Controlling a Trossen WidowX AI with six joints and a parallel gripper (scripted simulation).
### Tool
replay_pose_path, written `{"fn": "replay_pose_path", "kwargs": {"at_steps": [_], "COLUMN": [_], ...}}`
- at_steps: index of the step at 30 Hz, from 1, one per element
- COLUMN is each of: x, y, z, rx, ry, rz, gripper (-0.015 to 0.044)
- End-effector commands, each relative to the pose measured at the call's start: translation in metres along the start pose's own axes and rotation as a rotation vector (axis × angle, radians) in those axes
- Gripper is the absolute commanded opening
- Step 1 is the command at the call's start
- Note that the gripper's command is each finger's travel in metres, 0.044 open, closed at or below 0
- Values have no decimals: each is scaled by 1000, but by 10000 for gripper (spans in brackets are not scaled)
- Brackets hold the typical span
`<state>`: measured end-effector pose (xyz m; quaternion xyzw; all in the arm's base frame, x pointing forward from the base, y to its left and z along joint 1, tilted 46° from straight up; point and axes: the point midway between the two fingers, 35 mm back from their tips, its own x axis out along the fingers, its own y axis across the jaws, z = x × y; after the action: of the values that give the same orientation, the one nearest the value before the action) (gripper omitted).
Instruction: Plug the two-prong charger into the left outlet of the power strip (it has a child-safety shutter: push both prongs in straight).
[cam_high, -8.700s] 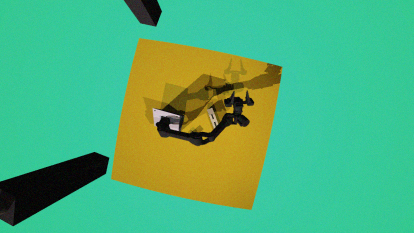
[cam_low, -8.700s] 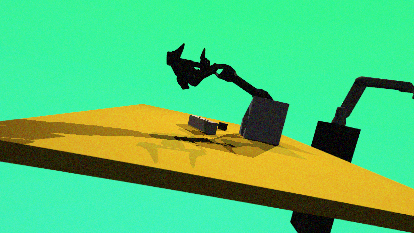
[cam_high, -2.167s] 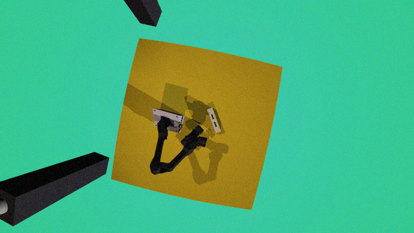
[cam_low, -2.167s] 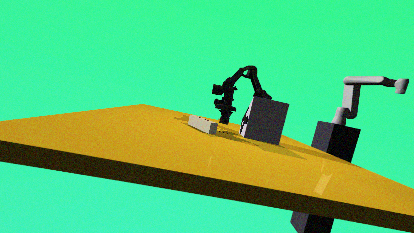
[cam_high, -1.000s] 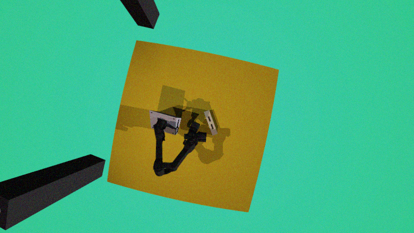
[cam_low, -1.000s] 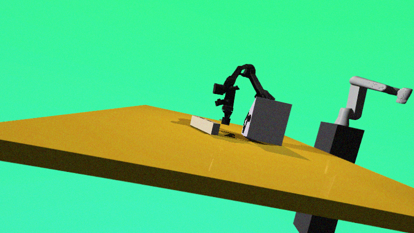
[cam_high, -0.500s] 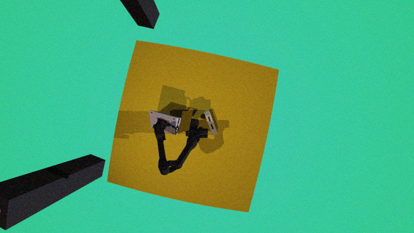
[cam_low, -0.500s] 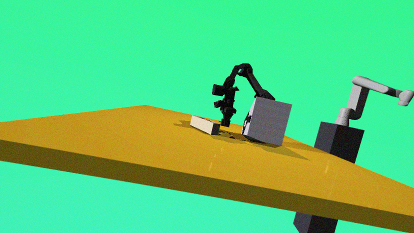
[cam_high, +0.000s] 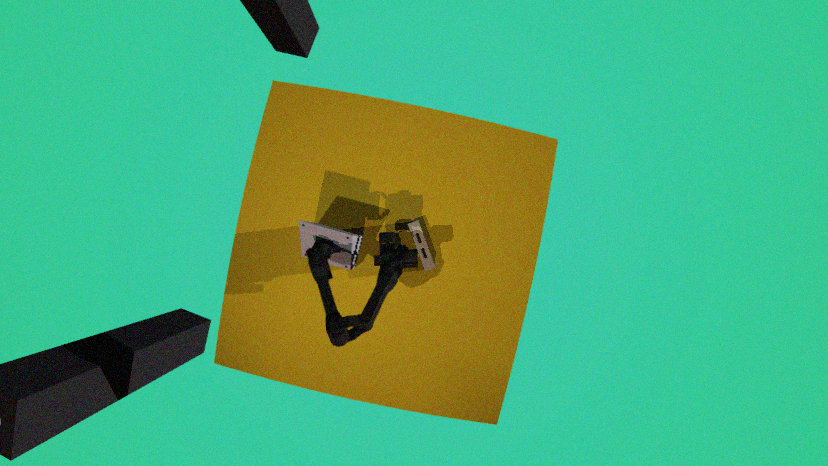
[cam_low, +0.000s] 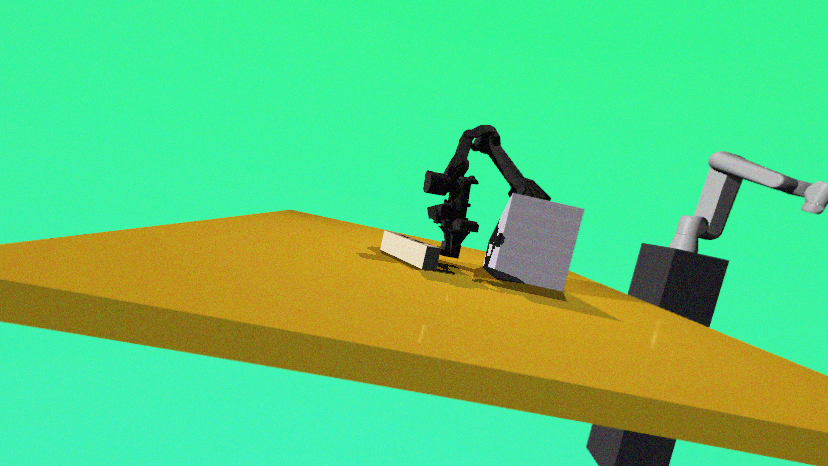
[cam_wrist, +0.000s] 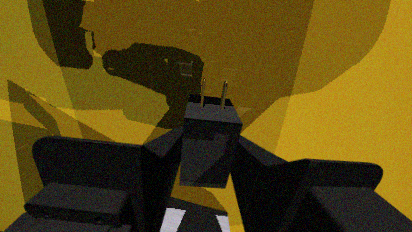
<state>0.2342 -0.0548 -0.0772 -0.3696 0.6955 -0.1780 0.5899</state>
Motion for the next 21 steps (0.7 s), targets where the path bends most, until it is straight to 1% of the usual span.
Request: {"fn": "replay_pose_path", "kwargs": {"at_steps": [1,12,21], "x": [2,9,9], "y": [4,20,23], "z": [3,7,14], "rx": [-58,-223,-236], "ry": [-3,1,1], "rz": [-10,-22,-23], "gripper": [0,0,0]}}
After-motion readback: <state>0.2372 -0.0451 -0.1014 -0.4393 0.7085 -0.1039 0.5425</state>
